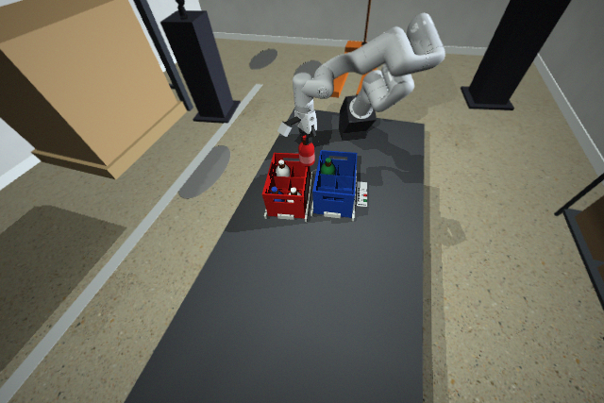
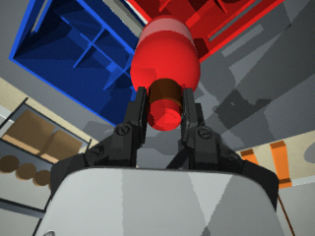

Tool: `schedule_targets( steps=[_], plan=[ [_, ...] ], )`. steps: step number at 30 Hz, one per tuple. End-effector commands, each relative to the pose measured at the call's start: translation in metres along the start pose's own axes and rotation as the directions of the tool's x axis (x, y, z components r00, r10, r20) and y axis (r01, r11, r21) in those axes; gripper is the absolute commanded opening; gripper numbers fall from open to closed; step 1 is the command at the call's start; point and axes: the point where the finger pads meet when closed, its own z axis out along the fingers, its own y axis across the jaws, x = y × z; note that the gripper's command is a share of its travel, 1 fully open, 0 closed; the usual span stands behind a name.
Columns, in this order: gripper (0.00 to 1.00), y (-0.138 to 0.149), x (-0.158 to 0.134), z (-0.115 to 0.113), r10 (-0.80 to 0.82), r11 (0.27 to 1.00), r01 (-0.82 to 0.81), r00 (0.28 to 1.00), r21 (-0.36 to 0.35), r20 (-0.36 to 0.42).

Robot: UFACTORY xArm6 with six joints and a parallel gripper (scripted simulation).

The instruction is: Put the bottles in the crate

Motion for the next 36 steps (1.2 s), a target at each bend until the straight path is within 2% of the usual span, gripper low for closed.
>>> schedule_targets(
  steps=[1,36],
  plan=[
    [0.00,-0.008,-0.002,-0.001,-0.001,1.000,0.001,1.000,-0.002,-0.003],
    [0.00,-0.065,-0.027,-0.001,-0.001,1.000,0.001,1.000,-0.001,-0.003]
  ],
)
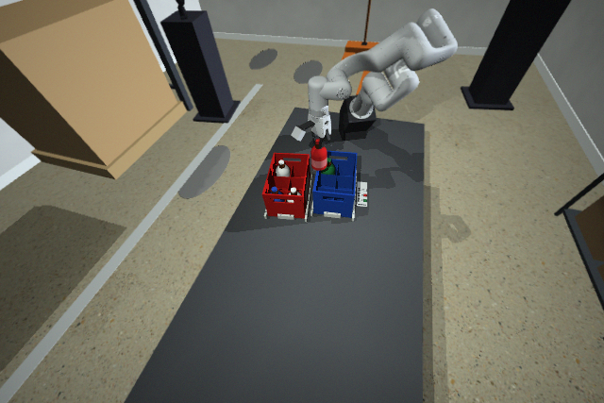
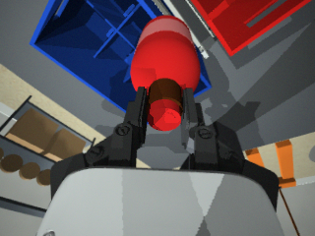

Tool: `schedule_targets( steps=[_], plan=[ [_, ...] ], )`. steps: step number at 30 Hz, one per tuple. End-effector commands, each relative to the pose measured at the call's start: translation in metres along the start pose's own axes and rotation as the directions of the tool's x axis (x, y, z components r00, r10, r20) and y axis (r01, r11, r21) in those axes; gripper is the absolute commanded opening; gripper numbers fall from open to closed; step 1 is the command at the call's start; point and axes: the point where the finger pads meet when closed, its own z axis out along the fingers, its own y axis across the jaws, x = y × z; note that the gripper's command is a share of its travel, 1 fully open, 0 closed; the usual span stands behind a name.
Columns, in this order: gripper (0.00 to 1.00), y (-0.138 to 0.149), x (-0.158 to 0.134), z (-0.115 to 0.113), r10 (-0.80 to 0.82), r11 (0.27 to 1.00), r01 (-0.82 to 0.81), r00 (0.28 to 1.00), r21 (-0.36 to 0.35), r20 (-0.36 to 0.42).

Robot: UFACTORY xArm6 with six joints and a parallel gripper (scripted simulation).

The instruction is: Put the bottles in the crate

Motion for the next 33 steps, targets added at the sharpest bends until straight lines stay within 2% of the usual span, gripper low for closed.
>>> schedule_targets(
  steps=[1,19,33],
  plan=[
    [0.00,-0.008,-0.002,-0.001,-0.001,1.000,0.001,1.000,-0.001,-0.004],
    [0.00,-0.039,-0.016,-0.001,-0.001,1.000,0.001,1.000,-0.001,-0.004],
    [0.00,-0.039,-0.017,-0.001,-0.001,1.000,0.001,1.000,-0.001,-0.004]
  ],
)
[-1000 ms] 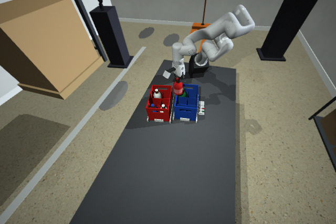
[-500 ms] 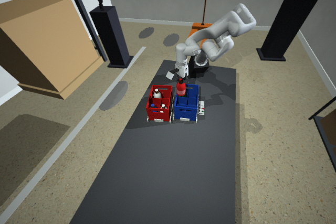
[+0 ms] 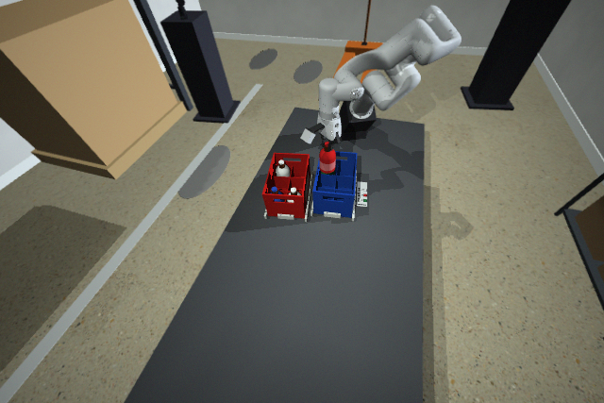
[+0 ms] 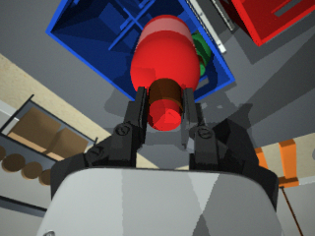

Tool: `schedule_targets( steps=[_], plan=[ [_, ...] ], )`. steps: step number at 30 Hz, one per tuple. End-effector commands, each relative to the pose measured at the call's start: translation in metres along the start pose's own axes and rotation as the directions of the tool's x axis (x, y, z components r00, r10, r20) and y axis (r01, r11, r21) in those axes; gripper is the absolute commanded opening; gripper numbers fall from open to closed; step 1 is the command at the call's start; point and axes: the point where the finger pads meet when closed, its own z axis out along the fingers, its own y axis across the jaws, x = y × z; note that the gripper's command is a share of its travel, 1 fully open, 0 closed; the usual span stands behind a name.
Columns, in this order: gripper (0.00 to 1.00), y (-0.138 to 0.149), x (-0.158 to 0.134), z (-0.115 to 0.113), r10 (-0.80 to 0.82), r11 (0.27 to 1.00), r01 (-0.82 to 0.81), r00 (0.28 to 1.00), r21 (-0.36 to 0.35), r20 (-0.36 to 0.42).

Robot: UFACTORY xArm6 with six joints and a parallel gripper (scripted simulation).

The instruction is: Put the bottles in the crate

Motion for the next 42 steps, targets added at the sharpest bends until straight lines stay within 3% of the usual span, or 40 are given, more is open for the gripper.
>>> schedule_targets(
  steps=[1,42],
  plan=[
    [0.00,0.0000,0.0012,-0.0011,-0.002,1.000,0.002,1.000,0.000,-0.004],
    [0.00,0.0018,0.0012,0.0018,-0.002,1.000,0.002,1.000,0.000,-0.004]
  ],
)
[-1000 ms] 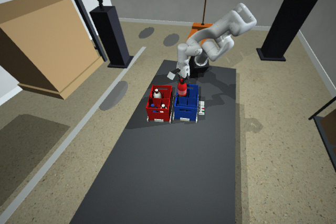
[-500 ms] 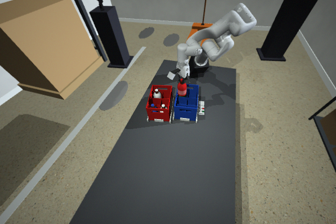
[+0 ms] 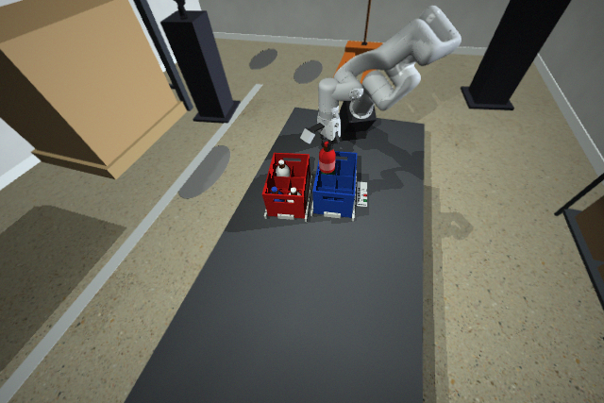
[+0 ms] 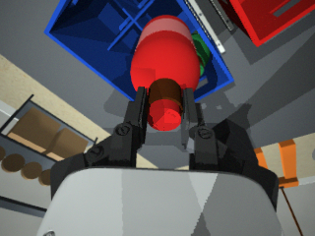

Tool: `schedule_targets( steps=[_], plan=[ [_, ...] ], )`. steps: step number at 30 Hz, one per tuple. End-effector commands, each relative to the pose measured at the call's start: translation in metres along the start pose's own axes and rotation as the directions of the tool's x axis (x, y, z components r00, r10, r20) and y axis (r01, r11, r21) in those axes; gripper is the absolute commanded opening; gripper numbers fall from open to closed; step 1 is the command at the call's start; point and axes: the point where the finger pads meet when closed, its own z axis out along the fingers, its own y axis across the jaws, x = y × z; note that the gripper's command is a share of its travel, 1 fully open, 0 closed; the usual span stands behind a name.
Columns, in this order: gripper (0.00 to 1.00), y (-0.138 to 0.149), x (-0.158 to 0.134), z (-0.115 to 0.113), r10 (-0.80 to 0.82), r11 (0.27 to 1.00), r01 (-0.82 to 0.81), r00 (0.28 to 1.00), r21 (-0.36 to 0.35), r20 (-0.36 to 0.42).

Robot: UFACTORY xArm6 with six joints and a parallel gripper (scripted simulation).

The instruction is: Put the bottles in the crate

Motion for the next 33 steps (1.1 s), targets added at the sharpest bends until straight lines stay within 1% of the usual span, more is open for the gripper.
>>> schedule_targets(
  steps=[1,33],
  plan=[
    [0.00,0.000,0.001,0.001,-0.001,1.000,0.001,1.000,0.000,-0.003],
    [0.00,0.000,0.001,0.030,-0.001,1.000,0.001,1.000,0.000,-0.003]
  ],
)
